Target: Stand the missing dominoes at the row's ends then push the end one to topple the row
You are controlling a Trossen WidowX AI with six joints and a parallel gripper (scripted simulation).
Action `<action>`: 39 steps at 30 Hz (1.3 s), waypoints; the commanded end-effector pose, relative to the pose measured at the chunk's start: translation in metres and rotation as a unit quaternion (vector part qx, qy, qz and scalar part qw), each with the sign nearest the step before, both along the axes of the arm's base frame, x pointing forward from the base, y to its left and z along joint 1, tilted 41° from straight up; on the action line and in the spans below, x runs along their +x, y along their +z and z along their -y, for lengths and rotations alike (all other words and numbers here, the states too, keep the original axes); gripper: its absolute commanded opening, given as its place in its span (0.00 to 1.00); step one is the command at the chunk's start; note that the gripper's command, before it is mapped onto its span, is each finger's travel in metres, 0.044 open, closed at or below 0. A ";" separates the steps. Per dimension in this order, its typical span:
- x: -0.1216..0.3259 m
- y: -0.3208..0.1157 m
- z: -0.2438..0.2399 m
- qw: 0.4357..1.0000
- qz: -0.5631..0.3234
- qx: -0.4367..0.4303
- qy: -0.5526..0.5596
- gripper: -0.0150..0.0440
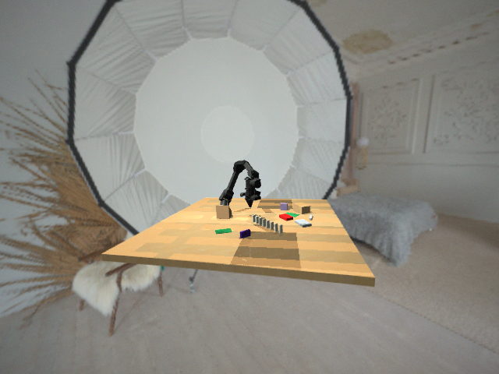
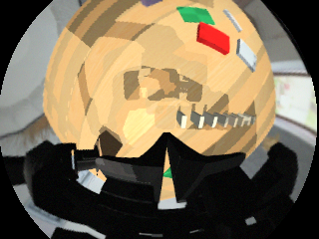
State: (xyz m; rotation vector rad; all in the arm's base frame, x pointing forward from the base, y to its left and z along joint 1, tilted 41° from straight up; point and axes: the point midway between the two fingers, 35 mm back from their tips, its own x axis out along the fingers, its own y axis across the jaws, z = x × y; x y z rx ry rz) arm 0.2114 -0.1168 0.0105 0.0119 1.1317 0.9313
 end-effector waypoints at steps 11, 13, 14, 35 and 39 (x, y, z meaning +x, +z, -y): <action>0.000 0.000 0.000 1.000 0.003 0.000 0.001 0.25; 0.000 0.000 0.000 1.000 0.003 0.000 0.001 0.25; 0.000 0.000 0.000 1.000 0.003 0.000 0.001 0.25; 0.011 -0.061 -0.051 1.000 0.004 0.002 0.001 0.25; 0.015 -0.064 -0.047 1.000 0.004 0.002 0.001 0.25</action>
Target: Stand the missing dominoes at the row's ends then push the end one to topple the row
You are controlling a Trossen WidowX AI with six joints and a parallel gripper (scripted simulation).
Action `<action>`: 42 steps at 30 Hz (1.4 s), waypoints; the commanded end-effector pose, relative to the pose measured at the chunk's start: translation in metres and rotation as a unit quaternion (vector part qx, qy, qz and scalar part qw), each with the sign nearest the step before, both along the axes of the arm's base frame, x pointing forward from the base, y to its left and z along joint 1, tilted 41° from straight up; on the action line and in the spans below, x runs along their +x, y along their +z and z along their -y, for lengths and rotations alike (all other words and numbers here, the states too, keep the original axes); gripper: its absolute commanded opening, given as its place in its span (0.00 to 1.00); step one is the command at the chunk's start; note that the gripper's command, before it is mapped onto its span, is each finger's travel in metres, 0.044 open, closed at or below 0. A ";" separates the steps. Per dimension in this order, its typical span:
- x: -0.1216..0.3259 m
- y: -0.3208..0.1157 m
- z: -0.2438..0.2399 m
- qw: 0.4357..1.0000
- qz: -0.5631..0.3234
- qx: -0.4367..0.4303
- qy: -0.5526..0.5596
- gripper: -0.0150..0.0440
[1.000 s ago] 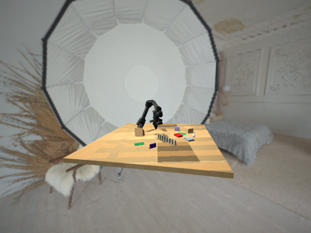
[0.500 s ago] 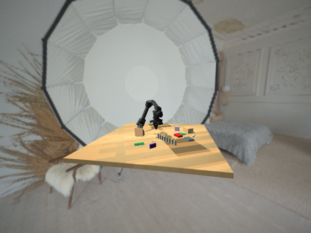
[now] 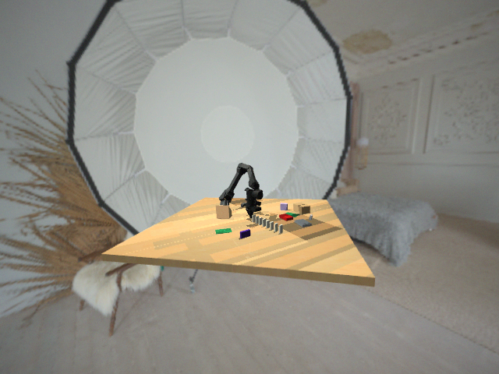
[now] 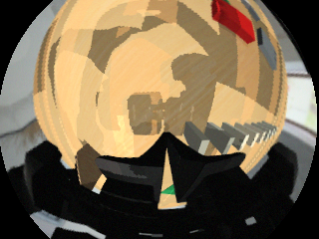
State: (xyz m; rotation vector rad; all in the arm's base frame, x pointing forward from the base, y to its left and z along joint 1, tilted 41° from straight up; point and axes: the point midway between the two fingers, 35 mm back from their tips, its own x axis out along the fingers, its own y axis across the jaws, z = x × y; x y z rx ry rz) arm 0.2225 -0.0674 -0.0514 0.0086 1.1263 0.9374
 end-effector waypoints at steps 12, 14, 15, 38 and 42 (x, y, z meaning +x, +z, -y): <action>0.017 -0.010 0.015 1.000 0.002 0.000 -0.002 0.25; 0.019 -0.011 0.017 1.000 0.002 0.000 -0.002 0.25; 0.020 -0.012 0.018 1.000 0.002 0.000 -0.002 0.25; 0.028 0.022 0.073 1.000 0.002 -0.002 -0.002 0.25; 0.028 0.022 0.073 1.000 0.002 -0.002 -0.002 0.25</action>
